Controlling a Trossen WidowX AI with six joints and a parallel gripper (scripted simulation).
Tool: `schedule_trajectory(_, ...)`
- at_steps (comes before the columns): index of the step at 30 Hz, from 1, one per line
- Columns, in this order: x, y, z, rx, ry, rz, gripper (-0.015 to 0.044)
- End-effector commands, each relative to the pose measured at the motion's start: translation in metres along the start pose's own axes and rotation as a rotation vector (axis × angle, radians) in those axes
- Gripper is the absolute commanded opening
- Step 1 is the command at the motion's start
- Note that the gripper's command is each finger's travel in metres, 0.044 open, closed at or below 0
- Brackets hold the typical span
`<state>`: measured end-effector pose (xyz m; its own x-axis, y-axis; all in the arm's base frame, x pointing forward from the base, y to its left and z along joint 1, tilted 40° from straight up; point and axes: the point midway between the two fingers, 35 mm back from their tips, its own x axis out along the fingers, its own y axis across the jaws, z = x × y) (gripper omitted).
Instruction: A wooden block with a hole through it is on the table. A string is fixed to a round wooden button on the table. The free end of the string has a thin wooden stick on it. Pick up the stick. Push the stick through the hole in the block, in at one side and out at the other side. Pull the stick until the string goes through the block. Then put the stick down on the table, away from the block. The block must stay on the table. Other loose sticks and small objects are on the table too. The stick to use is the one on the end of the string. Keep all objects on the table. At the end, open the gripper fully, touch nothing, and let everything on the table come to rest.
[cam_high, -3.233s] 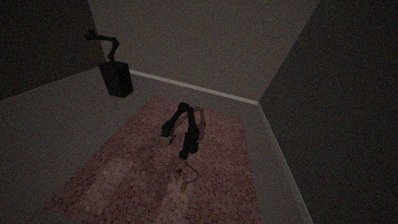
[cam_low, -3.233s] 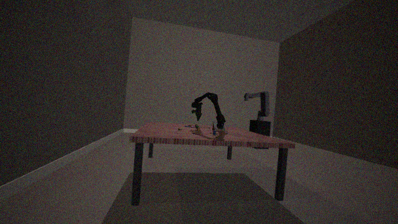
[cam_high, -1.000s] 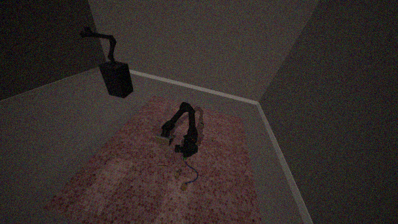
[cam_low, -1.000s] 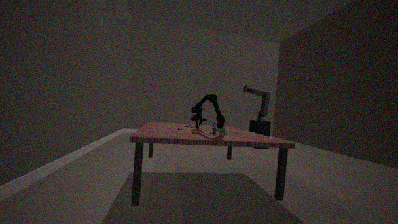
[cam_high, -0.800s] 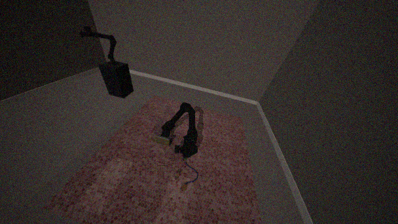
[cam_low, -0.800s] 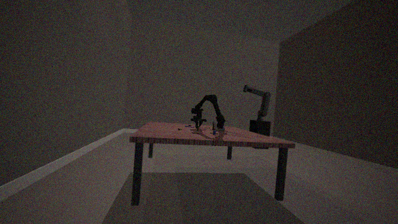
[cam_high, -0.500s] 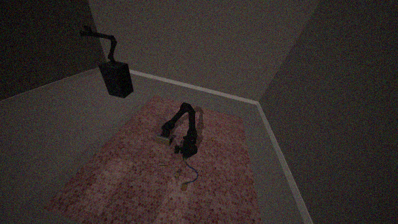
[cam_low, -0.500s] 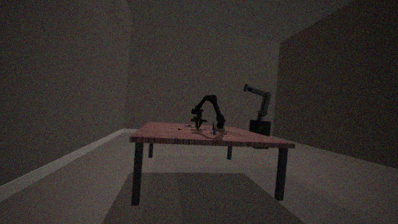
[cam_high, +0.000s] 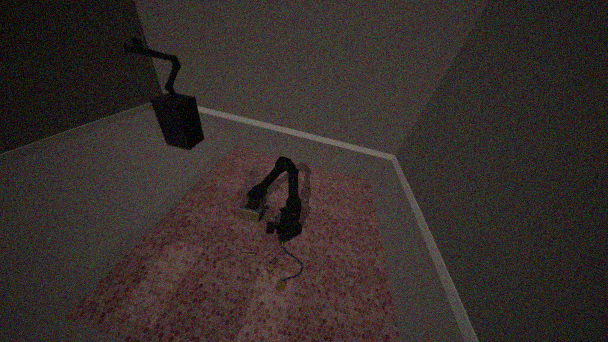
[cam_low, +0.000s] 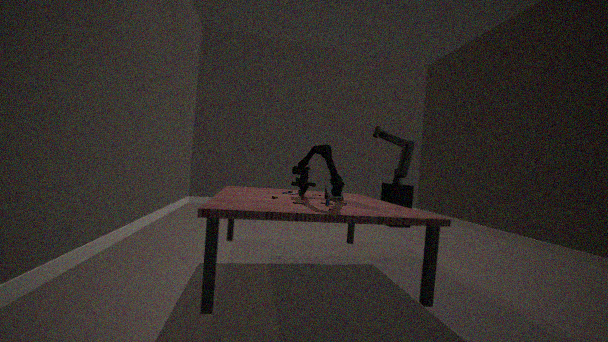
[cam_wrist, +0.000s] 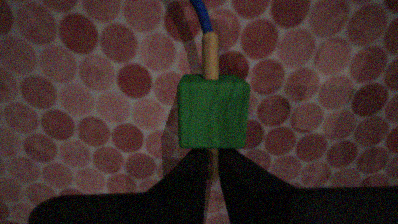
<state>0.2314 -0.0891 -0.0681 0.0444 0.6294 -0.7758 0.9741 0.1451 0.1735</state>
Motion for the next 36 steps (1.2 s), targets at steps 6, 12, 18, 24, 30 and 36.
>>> schedule_trajectory(6,-0.001,0.001,-0.001,0.04,-0.021,-0.001,0.0)
schedule_trajectory(12,-0.001,0.001,-0.002,0.04,-0.021,0.0,0.0)
schedule_trajectory(18,-0.001,0.002,-0.008,0.04,-0.021,-0.001,0.0)
schedule_trajectory(24,-0.002,0.002,-0.016,0.04,-0.021,-0.004,0.0)
schedule_trajectory(30,-0.001,0.003,-0.023,0.04,-0.02,-0.006,0.0)
schedule_trajectory(36,-0.001,0.003,-0.031,0.04,-0.019,-0.009,0.0)
